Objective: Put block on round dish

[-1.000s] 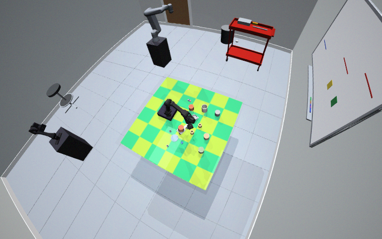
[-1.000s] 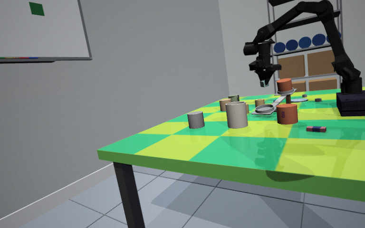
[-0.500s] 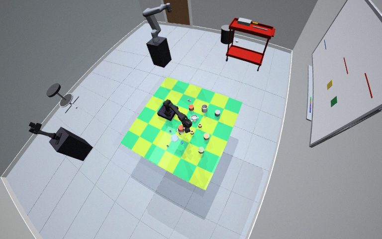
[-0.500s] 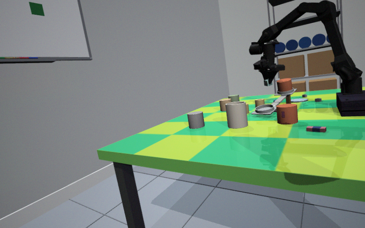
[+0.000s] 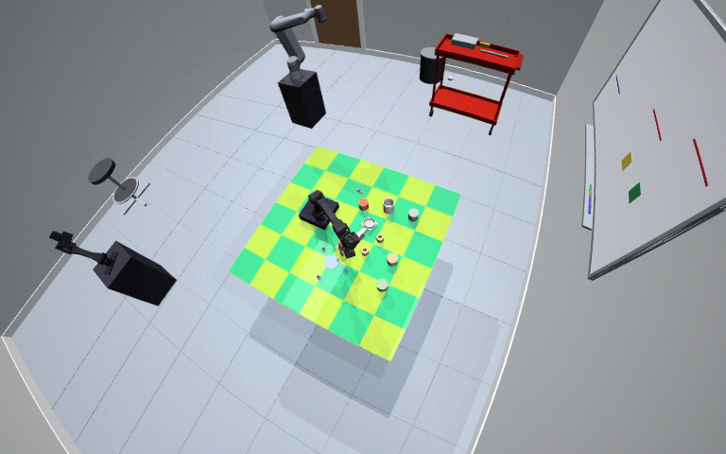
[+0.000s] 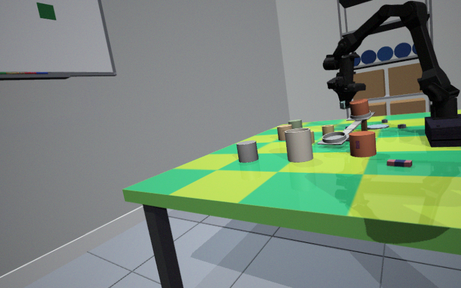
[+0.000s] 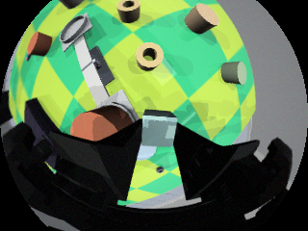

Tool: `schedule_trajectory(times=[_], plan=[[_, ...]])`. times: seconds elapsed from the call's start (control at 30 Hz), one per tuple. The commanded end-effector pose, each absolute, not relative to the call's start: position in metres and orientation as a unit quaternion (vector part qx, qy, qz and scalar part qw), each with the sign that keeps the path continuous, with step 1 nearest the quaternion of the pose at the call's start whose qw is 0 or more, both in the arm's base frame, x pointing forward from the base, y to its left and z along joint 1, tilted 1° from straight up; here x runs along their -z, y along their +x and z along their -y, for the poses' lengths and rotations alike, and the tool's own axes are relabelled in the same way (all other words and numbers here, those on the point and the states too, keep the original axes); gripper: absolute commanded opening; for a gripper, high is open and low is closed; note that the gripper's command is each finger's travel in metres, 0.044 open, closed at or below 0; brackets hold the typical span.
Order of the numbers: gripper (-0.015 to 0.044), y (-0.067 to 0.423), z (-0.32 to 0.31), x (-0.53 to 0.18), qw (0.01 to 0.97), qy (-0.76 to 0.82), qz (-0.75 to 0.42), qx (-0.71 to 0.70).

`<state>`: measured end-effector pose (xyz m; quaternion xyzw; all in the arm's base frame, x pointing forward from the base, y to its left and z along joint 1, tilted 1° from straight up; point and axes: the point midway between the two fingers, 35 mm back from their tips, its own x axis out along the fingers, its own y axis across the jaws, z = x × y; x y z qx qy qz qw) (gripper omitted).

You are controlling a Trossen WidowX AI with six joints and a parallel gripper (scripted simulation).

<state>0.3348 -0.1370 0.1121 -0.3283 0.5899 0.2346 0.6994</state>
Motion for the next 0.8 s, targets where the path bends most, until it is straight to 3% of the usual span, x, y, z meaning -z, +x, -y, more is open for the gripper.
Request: schedule_trajectory(times=[0.0,0.77], plan=[[0.0,0.324,0.15,-0.103,0.693,-0.327,-0.595,-0.242],[0.0,0.263,0.213,-0.074,0.655,-0.333,-0.615,-0.286]])
